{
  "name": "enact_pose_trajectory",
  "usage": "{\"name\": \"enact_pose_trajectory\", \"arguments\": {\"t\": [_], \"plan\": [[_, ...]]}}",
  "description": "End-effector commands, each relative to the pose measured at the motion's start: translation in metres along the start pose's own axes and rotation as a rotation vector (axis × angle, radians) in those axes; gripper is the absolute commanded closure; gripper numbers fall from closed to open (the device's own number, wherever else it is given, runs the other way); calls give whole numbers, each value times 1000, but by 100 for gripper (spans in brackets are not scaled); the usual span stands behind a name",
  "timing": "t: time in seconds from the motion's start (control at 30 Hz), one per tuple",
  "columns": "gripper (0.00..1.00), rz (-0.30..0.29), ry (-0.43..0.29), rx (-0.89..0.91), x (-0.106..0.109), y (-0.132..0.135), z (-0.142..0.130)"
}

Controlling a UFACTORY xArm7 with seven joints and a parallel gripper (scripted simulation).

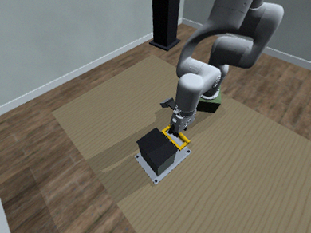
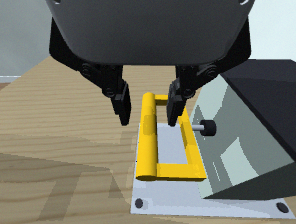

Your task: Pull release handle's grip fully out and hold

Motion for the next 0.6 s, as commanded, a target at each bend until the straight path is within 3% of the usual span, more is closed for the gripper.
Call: {"name": "enact_pose_trajectory", "arguments": {"t": [0.0,0.57], "plan": [[49,3,-1,0,1,-1,0],[49,3,-1,0,-2,-1,0]]}}
Point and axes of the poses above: the point where the finger pads meet when closed, its own x axis back along the fingers, its own y axis across the jaws, z = x × y, the point moved 2 cm from there along x, back along the fingers, and after that the axes turned 4 degrees about x, right-handed, at the moved point
